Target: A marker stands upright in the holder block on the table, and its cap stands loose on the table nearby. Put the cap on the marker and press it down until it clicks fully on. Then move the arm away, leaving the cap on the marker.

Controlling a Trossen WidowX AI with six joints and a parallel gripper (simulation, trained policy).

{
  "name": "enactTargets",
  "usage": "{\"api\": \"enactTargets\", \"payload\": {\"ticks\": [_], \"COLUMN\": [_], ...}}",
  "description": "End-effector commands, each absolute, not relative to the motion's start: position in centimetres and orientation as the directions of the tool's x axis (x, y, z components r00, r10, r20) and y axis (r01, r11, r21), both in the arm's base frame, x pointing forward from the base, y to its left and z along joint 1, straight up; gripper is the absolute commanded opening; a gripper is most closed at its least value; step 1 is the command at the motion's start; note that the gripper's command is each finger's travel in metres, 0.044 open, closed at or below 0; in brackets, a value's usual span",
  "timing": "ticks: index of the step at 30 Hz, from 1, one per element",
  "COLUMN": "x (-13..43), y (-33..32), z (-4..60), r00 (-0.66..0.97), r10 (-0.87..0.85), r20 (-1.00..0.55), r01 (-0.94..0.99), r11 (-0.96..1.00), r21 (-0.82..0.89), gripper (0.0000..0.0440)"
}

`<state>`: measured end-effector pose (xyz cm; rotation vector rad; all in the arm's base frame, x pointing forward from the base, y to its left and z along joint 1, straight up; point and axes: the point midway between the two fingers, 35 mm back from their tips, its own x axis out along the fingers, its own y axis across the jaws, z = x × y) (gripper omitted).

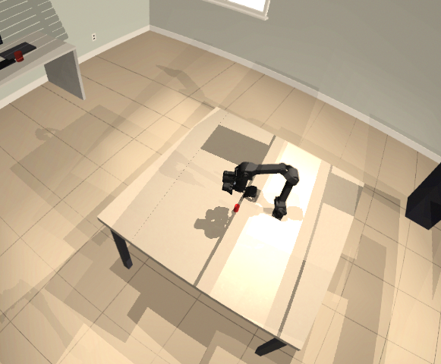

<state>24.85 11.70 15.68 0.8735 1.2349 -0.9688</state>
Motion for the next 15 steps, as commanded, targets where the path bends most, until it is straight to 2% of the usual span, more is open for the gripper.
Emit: {"api": "enactTargets", "payload": {"ticks": [1,15], "x": [24.6,24.0], "y": [12.2,13.3], "z": [15.1,12.6], "r00": [0.030,-0.096], "r10": [-0.104,-0.066], "r20": [-0.994,-0.993], "r01": [0.937,0.935], "r11": [0.348,0.335], "r21": [-0.008,-0.112], "gripper": [0.0317,0.0310]}}
